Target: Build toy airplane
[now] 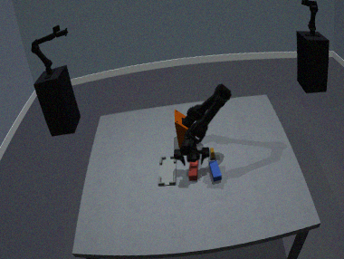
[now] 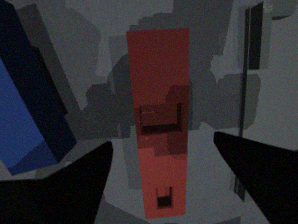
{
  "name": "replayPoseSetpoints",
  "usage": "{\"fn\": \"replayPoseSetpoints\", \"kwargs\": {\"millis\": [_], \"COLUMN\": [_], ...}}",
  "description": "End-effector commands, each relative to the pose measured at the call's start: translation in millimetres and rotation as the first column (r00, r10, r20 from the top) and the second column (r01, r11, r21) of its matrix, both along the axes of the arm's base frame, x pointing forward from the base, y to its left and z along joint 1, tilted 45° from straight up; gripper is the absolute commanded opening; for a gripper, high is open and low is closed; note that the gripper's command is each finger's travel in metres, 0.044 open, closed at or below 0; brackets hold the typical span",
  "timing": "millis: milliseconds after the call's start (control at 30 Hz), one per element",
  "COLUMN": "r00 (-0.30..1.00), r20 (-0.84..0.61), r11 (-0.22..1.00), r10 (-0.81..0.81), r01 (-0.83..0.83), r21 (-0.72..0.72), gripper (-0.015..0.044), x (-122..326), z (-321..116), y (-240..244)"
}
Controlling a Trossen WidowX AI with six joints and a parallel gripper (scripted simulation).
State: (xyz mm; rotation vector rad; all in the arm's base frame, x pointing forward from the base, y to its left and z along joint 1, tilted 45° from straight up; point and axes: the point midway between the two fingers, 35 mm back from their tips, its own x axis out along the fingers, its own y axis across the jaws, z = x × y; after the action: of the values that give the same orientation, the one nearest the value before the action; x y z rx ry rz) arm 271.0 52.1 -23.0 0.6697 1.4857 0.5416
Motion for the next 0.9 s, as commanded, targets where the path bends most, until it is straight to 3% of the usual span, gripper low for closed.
{"fn": "replayPoseSetpoints", "kwargs": {"millis": [0, 567, 867], "r00": [1.000, 1.000, 1.000], "r20": [-0.010, -0.011, -0.011], "r11": [1.000, 1.000, 1.000], "r10": [0.000, 0.001, 0.001], "r01": [0.000, -0.001, -0.001], "r21": [0.006, 0.010, 0.010], "gripper": [0.0440, 0.0440, 0.0204], "x": [-3, -4, -4], "z": [-6, -23, -23], "y": [7, 25, 25]}}
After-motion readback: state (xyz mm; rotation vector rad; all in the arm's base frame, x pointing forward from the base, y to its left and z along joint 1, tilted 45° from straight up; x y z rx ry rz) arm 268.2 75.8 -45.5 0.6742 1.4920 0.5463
